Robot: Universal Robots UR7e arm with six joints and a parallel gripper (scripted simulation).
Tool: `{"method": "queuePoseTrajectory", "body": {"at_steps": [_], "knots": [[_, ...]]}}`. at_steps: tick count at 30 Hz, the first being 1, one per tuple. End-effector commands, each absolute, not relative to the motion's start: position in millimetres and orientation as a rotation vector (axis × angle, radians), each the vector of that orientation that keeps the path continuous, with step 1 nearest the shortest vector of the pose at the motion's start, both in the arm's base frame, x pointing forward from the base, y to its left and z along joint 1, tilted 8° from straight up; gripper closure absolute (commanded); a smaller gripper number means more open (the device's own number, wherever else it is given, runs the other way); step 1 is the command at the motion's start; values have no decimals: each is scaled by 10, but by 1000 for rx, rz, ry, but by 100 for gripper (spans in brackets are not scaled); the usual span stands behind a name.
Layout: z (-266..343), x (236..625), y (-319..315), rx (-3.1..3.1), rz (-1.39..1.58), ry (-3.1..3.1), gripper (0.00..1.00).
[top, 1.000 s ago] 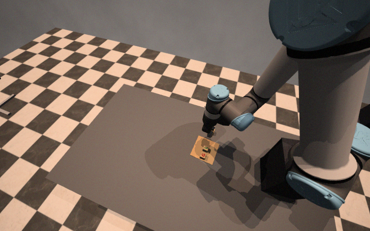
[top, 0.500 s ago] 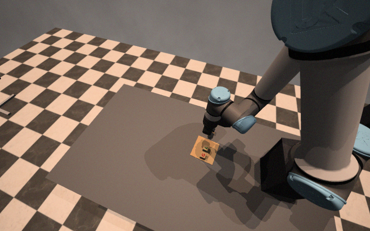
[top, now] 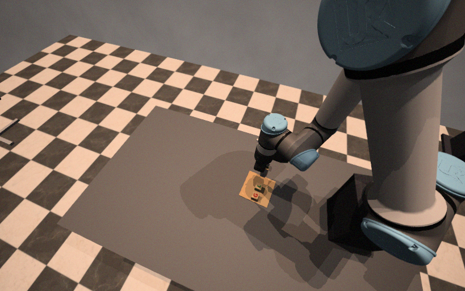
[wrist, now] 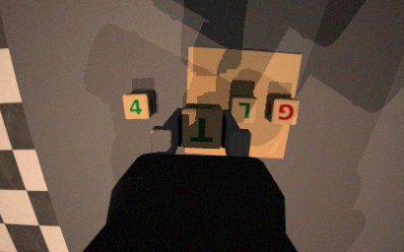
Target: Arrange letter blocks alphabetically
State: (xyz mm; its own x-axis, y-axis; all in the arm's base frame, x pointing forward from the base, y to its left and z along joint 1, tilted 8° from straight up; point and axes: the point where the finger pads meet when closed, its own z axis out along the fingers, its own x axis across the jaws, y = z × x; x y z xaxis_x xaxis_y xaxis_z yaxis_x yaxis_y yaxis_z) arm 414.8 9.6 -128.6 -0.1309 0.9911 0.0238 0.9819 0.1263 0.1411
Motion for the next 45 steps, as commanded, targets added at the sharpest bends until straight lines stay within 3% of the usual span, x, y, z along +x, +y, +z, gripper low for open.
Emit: {"method": "queuePoseTrajectory", "body": {"at_steps": [1, 20, 45], "knots": [[-1451, 4197, 101, 2014, 190, 2296, 43], [-2011, 4276, 123, 2014, 190, 2296, 43], [-2039, 4270, 124, 2016, 189, 2296, 43]]}}
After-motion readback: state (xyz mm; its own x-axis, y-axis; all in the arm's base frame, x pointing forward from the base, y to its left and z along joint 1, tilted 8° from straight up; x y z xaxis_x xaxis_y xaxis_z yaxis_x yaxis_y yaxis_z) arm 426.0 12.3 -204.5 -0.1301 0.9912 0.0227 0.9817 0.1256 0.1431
